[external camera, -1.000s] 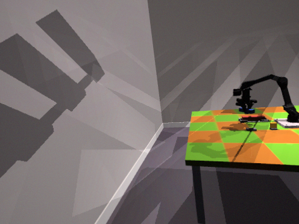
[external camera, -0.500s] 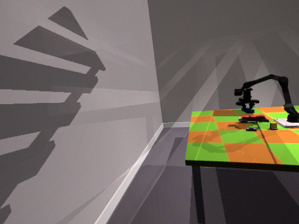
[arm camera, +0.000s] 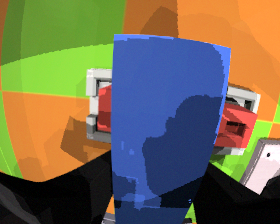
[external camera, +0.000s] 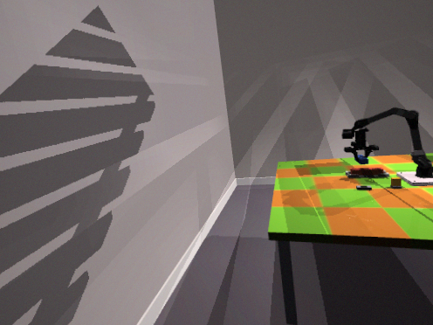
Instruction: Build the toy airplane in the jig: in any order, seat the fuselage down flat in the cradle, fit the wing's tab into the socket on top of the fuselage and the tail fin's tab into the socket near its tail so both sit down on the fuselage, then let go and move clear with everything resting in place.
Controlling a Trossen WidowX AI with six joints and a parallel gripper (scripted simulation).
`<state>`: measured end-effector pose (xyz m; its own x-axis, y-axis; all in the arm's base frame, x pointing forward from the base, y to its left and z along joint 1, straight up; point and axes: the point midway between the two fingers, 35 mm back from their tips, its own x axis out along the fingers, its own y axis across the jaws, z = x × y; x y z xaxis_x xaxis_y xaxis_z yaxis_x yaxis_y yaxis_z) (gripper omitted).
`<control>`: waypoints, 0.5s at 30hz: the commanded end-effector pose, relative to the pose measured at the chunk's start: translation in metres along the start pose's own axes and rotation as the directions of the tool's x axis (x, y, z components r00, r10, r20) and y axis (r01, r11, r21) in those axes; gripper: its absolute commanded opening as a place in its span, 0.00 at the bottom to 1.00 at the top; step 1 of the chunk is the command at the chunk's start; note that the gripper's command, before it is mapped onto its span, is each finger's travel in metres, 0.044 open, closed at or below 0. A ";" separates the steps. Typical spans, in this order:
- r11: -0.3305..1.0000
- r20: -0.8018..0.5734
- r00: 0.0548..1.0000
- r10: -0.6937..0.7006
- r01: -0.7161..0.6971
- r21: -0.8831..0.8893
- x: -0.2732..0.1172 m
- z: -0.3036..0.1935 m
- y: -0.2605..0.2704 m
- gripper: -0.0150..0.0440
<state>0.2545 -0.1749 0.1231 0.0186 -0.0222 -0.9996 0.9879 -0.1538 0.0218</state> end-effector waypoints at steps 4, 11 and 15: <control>0.999 -0.003 1.000 0.005 -0.004 0.055 0.001 0.006 -0.005 0.34; 0.999 -0.003 1.000 0.005 -0.004 0.055 0.001 0.006 -0.005 0.58; 0.999 -0.003 1.000 0.005 -0.004 0.055 0.001 0.006 -0.005 0.58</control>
<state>0.2482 -0.1798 0.1216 0.0197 -0.0220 -0.9996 0.9792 -0.2013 0.0237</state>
